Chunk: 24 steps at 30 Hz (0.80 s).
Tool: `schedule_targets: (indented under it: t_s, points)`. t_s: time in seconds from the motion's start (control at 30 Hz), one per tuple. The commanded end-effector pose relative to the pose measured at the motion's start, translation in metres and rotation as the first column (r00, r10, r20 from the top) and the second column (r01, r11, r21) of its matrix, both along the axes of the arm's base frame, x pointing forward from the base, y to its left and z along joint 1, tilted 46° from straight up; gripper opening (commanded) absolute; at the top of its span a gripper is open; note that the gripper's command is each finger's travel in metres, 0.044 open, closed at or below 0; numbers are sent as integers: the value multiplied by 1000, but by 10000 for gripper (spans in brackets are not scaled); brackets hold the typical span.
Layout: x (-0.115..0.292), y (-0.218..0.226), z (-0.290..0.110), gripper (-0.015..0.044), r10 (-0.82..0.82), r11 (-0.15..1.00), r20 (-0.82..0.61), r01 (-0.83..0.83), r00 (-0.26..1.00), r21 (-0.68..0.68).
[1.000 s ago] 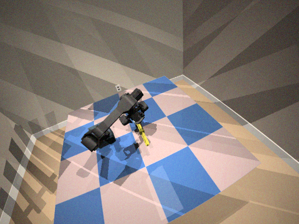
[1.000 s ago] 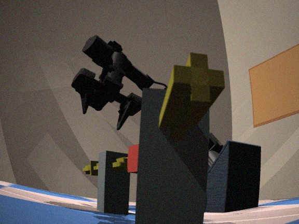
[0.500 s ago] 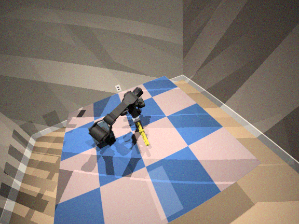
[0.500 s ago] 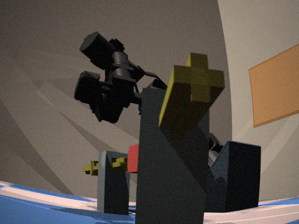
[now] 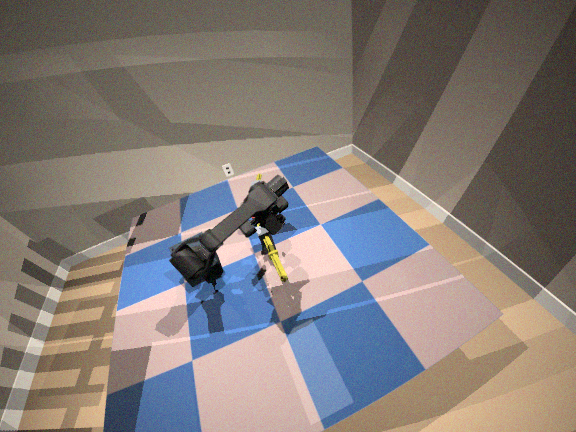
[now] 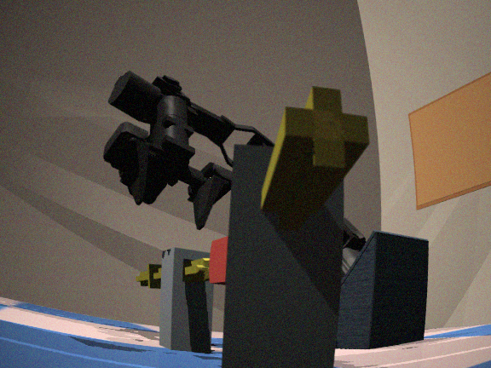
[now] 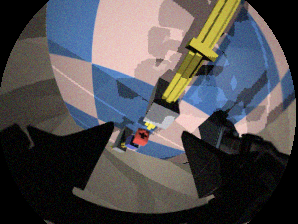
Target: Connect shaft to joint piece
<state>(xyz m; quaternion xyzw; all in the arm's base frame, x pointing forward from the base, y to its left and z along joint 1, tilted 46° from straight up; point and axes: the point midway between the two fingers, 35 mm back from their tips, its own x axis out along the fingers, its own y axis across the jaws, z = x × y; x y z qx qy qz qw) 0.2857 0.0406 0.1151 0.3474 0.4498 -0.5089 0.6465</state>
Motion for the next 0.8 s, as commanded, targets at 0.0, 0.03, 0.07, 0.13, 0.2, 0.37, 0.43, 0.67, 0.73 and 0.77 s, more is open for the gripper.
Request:
schedule_targets:
  t_s: [0.0, 0.03, 0.07, 0.13, 0.2, 0.37, 0.43, 0.67, 0.73, 0.77]
  points:
    - [1, -19, 16, 440, 73, 997, -33, -74, 997, -37]
    - [1, -24, 21, 440, 96, 994, -45, -98, 994, -48]
    - [1, -30, 26, 440, 119, 991, -58, -122, 991, -57]
    - [1, -41, 37, 440, 169, 981, -90, -176, 982, -80]
    - [-1, -52, 47, 440, 217, 968, -125, -229, 968, -99]
    - [-8, -79, 73, 440, 324, 923, -225, -359, 919, -135]
    - [-11, -90, 83, 440, 362, 901, -269, -409, 892, -143]
    - [-28, -122, 116, 440, 461, 820, -415, -556, 784, -138]
    - [-29, -123, 117, 440, 464, 818, -419, -559, 781, -138]
    - [-29, -123, 117, 440, 464, 818, -419, -559, 781, -138]
